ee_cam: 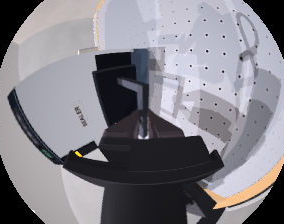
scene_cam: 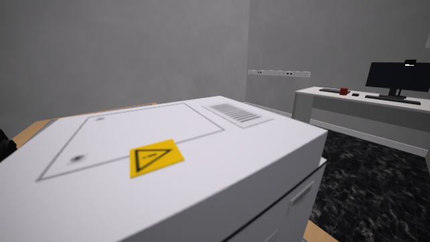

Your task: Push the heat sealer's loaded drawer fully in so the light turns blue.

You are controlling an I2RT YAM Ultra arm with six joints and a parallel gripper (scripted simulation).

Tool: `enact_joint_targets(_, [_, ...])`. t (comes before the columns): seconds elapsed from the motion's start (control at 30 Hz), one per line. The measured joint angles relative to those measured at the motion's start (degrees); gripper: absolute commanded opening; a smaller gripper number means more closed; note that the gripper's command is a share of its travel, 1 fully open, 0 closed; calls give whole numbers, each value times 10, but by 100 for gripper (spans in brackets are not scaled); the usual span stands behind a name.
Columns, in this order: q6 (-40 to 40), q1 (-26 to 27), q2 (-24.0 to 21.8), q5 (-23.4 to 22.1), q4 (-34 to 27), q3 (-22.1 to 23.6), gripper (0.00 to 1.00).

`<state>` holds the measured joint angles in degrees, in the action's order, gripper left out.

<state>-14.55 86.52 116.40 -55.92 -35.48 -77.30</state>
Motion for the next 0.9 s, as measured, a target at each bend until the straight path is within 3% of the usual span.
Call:
enact_joint_targets(0.23, [0, 0, 0, 0, 0, 0, 0])
enact_joint_targets(0.27, [0, 0, 0, 0, 0, 0, 30])
enact_joint_targets(0.9, [0, -1, 4, -12, 5, 0, 30])
